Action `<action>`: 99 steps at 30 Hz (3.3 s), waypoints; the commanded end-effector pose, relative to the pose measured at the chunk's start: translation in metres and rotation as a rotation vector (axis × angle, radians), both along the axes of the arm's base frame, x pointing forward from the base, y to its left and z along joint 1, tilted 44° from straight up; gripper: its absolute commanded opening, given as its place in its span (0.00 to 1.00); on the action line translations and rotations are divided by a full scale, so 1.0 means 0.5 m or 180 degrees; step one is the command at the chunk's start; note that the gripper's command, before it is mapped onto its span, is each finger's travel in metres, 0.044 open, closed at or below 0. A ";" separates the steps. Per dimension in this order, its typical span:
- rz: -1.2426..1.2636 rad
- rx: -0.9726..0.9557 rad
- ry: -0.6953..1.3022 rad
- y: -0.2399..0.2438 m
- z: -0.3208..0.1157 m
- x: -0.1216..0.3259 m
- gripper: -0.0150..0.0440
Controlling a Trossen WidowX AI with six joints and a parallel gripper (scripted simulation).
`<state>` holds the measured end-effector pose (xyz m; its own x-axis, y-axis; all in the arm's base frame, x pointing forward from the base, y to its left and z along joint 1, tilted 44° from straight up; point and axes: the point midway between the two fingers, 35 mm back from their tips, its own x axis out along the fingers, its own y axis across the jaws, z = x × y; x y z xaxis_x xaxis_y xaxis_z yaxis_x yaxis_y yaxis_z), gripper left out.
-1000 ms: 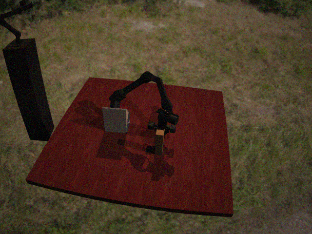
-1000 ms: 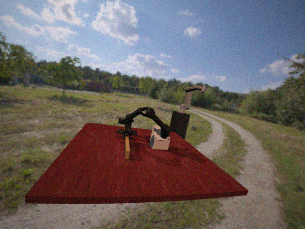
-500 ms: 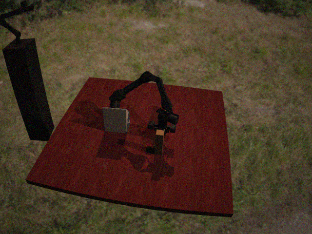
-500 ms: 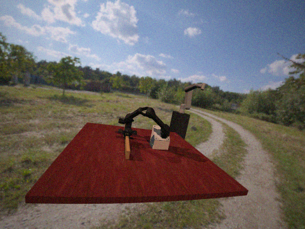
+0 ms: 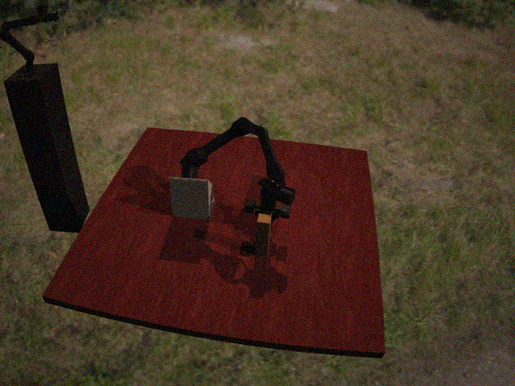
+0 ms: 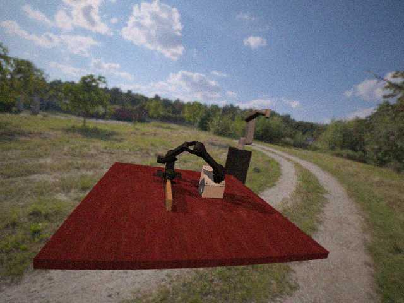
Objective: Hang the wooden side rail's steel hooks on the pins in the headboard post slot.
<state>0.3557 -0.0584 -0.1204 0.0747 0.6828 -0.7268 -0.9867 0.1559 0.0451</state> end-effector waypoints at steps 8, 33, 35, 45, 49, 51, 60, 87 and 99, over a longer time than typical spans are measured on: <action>-0.0007 -0.0015 -0.0044 -0.012 0.008 0.003 0.25; -0.0007 -0.0016 -0.0044 -0.018 0.014 0.002 0.25; -0.0007 -0.0016 -0.0044 -0.018 0.014 0.002 0.25; -0.0007 -0.0016 -0.0044 -0.020 0.017 0.002 0.25; -0.0007 -0.0016 -0.0044 -0.021 0.018 0.002 0.25; -0.0007 -0.0016 -0.0044 -0.022 0.018 0.002 0.25; -0.0007 -0.0016 -0.0044 -0.024 0.021 0.002 0.25; -0.0007 -0.0017 -0.0044 -0.030 0.027 0.001 0.25; -0.0007 -0.0017 -0.0044 -0.033 0.030 0.000 0.25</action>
<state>0.3545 -0.0689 -0.1083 0.0735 0.6831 -0.7266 -0.9874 0.1524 0.0435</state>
